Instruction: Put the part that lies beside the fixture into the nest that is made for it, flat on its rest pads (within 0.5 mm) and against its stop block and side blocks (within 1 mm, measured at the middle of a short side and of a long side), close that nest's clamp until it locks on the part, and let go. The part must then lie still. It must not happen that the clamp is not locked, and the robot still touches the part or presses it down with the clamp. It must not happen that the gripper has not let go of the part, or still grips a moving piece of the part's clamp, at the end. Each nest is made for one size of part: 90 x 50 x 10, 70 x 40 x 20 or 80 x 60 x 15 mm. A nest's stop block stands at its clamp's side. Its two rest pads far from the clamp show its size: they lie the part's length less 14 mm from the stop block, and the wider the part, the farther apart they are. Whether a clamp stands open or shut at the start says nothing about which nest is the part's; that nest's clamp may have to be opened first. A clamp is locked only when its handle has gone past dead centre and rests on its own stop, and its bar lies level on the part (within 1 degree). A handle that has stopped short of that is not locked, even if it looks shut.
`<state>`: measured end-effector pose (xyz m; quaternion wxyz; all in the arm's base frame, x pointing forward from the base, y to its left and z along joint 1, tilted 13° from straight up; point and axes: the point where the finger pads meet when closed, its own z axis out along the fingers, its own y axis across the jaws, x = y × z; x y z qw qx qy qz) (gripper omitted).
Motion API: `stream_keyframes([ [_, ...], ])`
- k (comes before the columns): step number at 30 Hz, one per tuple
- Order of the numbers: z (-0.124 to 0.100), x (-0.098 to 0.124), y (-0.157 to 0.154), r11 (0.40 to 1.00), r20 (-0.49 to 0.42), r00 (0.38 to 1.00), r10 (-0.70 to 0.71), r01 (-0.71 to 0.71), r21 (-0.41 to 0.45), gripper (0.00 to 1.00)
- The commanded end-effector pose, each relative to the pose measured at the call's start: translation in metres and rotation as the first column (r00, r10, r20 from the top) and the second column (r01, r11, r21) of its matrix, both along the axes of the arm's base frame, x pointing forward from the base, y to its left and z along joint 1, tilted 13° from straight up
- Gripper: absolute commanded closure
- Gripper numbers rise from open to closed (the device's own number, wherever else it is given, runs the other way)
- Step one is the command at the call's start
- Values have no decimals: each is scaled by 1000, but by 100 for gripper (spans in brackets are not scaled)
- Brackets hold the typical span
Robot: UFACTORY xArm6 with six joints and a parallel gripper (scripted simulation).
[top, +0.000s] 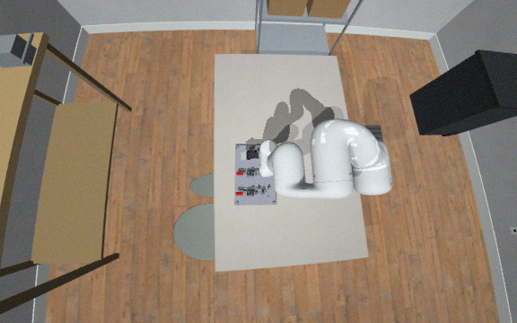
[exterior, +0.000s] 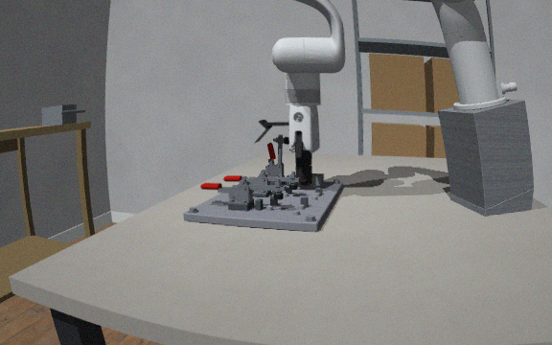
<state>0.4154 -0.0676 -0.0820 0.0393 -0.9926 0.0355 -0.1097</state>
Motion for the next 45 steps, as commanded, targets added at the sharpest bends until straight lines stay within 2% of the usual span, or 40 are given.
stream_keyframes([
  [1, 1, 1, 0, 1000, 2, 1000, 0, 0, -1, 100],
  [45, -3, 3, 0, 1000, 2, 1000, 0, 0, -1, 100],
])
